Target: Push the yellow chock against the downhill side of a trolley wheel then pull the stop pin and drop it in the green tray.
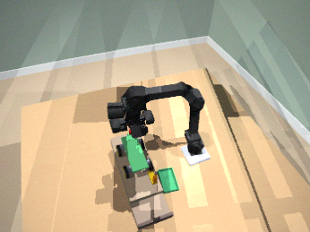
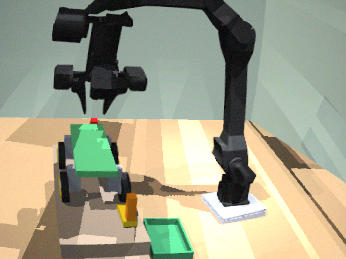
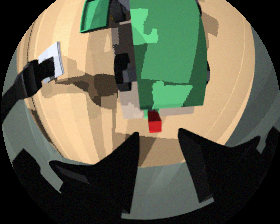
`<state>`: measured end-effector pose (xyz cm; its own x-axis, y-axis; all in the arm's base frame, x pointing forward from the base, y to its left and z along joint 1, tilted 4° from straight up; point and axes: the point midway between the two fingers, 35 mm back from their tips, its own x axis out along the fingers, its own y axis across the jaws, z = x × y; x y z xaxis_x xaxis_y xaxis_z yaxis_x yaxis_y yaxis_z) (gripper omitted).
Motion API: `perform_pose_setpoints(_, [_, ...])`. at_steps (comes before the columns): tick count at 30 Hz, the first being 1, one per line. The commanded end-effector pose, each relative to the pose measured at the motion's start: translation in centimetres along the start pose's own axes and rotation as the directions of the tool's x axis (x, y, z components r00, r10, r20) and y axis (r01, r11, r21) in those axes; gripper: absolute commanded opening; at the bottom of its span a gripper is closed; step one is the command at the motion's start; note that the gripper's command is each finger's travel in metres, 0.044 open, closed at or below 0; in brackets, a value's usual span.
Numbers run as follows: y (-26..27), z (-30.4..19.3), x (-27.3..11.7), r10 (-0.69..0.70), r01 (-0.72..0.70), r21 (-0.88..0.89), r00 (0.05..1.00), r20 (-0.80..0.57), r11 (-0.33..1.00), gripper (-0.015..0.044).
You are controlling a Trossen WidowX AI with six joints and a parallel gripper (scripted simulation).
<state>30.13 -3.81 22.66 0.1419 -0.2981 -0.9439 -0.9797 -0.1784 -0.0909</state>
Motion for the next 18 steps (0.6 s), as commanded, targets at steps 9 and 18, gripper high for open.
perform_pose_setpoints(9, [0.2,-0.1,1.7,0.005,-0.005,-0.003,1.0,-0.003,1.0,0.019])
perform_pose_setpoints(18, [0.1,-0.1,2.3,0.005,-0.005,-0.003,1.0,-0.003,1.0,0.019])
